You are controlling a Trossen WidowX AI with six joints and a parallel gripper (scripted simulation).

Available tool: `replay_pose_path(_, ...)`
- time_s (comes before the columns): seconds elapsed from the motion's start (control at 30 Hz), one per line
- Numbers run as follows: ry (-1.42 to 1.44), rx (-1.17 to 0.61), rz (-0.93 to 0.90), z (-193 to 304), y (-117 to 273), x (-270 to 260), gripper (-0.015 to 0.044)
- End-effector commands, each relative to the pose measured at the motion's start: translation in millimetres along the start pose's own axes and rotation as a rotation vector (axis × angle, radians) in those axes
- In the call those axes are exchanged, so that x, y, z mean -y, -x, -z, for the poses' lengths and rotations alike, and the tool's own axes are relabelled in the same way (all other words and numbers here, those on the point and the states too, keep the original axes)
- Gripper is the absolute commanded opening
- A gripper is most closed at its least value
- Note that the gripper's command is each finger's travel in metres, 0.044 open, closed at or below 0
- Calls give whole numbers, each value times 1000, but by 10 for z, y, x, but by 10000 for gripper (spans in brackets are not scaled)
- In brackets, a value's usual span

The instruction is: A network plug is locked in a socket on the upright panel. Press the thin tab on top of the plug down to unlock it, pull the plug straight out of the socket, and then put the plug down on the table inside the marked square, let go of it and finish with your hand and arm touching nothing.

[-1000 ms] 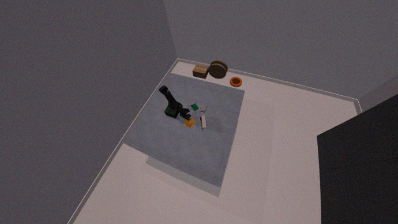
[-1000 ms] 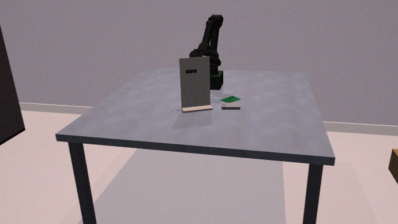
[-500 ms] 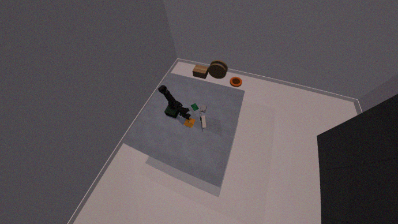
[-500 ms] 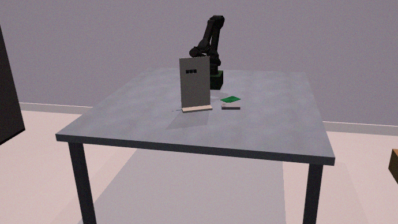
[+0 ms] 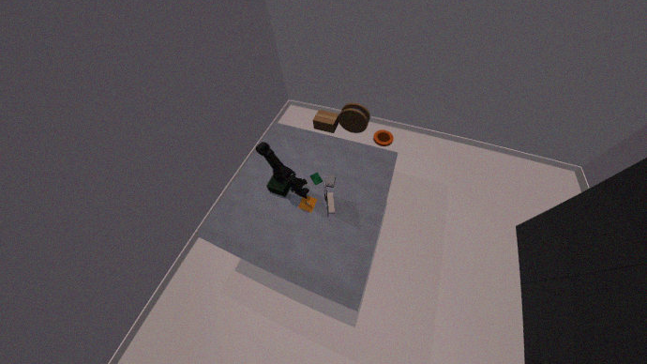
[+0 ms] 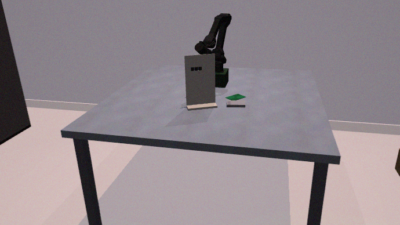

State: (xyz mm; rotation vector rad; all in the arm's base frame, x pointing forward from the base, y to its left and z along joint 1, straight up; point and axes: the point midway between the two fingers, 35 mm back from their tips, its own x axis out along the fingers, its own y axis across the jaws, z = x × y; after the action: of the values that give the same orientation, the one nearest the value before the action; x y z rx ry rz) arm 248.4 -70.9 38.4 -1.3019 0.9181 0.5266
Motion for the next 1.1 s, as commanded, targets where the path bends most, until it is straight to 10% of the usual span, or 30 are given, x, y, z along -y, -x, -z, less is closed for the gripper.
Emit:
replay_pose_path(0.0,1,0,9,0,58,47,156)
replay_pose_path(1.07,0,0,4,-1,511,361,156)
